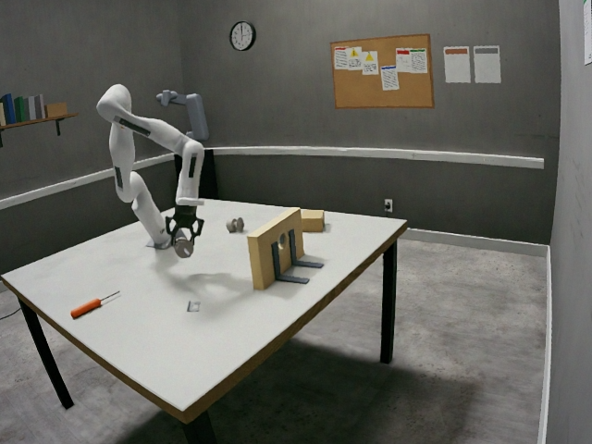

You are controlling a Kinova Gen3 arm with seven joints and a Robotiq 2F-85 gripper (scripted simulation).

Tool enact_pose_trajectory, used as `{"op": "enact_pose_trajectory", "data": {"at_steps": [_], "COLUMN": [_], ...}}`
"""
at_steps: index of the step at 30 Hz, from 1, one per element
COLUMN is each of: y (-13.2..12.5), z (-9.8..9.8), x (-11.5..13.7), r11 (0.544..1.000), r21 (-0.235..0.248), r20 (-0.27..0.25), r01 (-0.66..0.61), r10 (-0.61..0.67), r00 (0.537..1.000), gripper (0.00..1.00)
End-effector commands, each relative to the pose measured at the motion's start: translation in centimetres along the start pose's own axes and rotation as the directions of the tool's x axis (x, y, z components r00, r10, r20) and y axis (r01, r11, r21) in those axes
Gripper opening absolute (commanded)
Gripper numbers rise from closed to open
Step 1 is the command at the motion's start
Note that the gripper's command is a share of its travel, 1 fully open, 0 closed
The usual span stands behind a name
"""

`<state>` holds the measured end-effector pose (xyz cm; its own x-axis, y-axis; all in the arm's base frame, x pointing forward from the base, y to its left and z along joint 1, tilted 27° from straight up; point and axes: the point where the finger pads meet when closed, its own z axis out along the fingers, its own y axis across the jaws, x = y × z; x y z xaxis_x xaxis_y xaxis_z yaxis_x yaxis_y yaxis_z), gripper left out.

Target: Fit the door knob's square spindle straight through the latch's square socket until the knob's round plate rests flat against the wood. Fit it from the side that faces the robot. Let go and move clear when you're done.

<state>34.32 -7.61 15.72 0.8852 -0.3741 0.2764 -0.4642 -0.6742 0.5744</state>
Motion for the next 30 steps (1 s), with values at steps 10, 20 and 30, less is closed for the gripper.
{"op": "enact_pose_trajectory", "data": {"at_steps": [10, 20, 30], "y": [-1.4, -2.3, -4.4], "z": [-0.4, -0.7, -1.3], "x": [0.3, 0.5, 1.0], "r11": [0.996, 0.994, 0.984], "r21": [0.030, 0.036, 0.058], "r20": [-0.005, -0.005, -0.010], "r01": [0.085, 0.103, 0.171], "r10": [-0.085, -0.103, -0.171], "r00": [0.996, 0.995, 0.985], "gripper": [0.63, 0.63, 0.63]}}
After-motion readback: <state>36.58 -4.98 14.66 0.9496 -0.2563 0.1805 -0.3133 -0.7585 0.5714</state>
